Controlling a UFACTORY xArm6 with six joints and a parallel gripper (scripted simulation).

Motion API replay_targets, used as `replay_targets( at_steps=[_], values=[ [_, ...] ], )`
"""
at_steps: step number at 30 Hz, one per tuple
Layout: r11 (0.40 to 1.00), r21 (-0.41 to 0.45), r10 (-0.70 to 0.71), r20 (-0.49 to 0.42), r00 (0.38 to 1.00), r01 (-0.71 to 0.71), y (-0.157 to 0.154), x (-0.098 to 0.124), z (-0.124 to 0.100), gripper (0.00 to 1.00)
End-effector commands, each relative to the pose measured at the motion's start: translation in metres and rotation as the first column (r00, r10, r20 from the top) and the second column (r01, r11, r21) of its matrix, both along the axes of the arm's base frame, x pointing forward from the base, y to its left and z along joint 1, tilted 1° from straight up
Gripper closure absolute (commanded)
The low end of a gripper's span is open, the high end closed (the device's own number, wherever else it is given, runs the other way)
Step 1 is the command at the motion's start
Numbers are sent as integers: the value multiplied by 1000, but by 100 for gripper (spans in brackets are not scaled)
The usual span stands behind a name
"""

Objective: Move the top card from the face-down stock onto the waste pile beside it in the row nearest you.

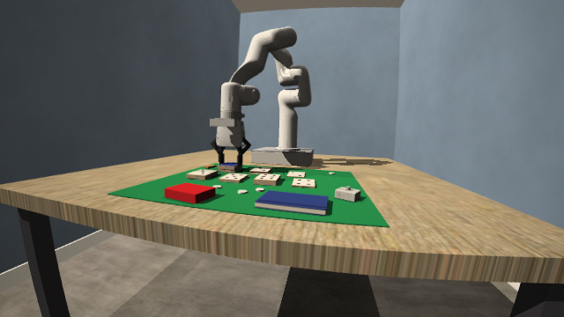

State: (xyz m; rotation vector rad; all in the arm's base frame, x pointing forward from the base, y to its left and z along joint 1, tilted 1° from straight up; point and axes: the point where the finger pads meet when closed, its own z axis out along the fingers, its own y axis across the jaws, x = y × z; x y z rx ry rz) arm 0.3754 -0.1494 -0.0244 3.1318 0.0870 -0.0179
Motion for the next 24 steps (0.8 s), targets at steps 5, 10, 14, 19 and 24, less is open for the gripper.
replay_targets(
  at_steps=[5, 10, 14, 19, 24],
  values=[
    [1000, -1, 0, 4, 1000, 0, 0, 2, 9, 27],
    [1000, -1, 0, 4, 1000, 0, 0, 2, 24, 27],
    [1000, -1, 0, 4, 1000, 0, 0, 2, 30, 27],
    [1000, -1, 0, 4, 1000, 0, 0, 2, 40, 27],
    [1000, -1, 0, 4, 1000, 0, 0, 2, 41, 27]
  ],
)
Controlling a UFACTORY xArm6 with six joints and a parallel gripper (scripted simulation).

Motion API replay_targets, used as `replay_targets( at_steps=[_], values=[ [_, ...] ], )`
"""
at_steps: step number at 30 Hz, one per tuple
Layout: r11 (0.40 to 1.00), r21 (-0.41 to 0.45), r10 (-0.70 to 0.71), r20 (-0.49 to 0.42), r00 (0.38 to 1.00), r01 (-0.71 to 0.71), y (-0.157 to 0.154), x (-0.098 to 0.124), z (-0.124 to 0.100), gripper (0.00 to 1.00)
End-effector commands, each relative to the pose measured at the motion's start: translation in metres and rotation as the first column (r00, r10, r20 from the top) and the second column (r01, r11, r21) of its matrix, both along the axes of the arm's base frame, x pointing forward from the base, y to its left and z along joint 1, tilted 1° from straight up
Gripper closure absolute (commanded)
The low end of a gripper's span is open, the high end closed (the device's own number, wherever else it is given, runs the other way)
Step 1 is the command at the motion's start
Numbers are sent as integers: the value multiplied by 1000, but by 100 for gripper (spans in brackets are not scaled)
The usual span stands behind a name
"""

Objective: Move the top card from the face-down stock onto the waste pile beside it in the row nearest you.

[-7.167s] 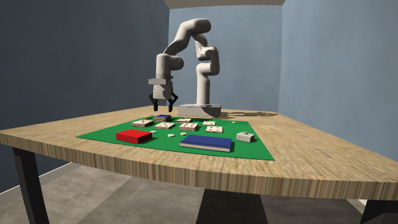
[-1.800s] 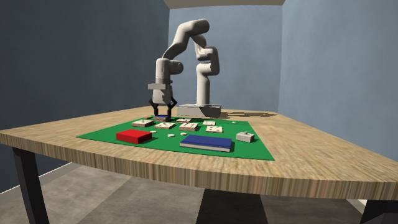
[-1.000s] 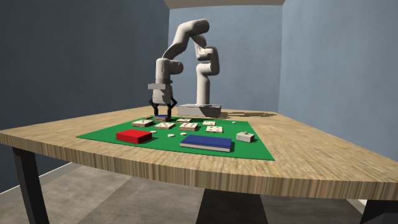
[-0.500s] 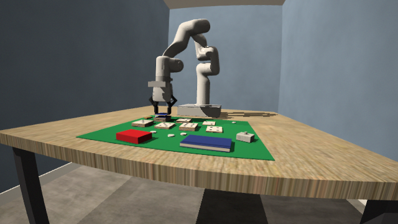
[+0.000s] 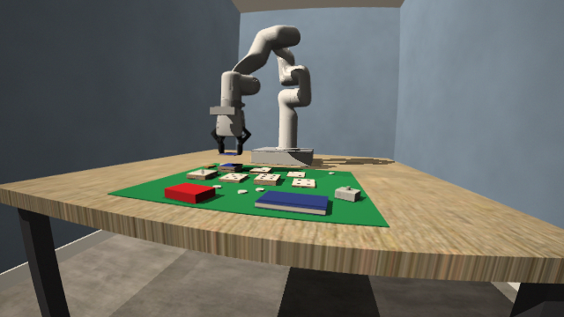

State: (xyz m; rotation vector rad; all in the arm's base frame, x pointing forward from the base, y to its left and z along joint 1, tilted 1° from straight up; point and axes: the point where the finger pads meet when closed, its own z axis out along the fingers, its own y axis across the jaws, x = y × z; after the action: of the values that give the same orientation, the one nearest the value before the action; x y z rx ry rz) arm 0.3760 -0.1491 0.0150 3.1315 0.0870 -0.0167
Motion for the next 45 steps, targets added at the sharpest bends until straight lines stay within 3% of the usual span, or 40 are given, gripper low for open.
replay_targets(
  at_steps=[1, 14, 23, 36, 45],
  values=[
    [1000, -1, 0, 3, 1000, 0, 0, 1, 2, 27],
    [1000, -1, 0, 3, 1000, 0, 6, 1, 2, 27],
    [1000, -1, 1, 3, 1000, -1, 36, -1, 1, 27],
    [1000, -1, 4, 3, 1000, -4, 106, -5, 1, 27],
    [1000, -1, 5, 3, 1000, -5, 120, -5, 1, 27]
  ],
)
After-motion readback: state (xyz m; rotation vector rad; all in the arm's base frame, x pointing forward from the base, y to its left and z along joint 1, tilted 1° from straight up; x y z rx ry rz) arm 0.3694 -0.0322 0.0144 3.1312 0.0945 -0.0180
